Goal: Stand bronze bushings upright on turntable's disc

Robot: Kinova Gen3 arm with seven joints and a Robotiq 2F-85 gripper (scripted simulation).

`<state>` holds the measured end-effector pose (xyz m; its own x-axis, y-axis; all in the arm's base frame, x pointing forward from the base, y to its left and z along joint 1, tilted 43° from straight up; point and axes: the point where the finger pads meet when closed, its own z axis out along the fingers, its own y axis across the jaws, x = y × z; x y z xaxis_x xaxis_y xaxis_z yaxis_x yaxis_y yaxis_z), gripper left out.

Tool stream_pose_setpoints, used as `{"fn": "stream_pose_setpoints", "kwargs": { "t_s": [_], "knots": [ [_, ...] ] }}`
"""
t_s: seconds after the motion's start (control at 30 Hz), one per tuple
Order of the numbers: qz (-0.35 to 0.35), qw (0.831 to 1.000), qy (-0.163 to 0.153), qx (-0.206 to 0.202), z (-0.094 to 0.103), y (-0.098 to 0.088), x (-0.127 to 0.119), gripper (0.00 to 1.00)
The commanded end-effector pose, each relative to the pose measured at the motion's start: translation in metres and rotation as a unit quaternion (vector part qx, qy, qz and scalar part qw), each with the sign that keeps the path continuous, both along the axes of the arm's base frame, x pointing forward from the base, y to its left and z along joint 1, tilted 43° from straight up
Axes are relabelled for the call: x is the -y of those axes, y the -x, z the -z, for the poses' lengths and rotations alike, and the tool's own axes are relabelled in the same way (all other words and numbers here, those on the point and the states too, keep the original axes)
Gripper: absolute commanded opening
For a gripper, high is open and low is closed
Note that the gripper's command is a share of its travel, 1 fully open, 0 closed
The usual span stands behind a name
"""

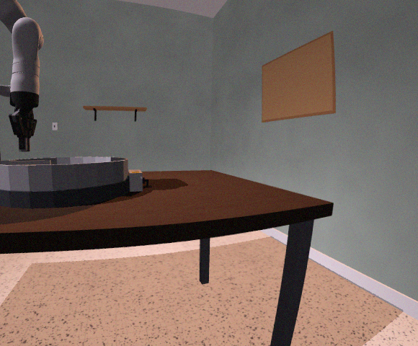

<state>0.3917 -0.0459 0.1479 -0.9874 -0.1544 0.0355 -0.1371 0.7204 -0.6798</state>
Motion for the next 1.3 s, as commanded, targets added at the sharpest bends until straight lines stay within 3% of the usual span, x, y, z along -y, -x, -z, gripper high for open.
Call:
{"fn": "stream_pose_setpoints", "kwargs": {
  "t_s": [0.0,0.67,0.9,1.0,1.27],
  "knots": [
    [-0.001,1.0,0.0,0.0,0.0,0.0,-0.001,0.14],
    [-0.001,1.0,0.0,0.0,0.0,0.0,-0.001,0.12],
    [-0.001,1.0,0.0,0.001,0.009,0.0,-0.011,0.12],
    [-0.001,1.0,0.0,0.0,0.027,0.003,-0.03,0.12],
    [-0.001,1.0,0.0,0.001,0.105,0.014,-0.113,0.12]
  ]
}}
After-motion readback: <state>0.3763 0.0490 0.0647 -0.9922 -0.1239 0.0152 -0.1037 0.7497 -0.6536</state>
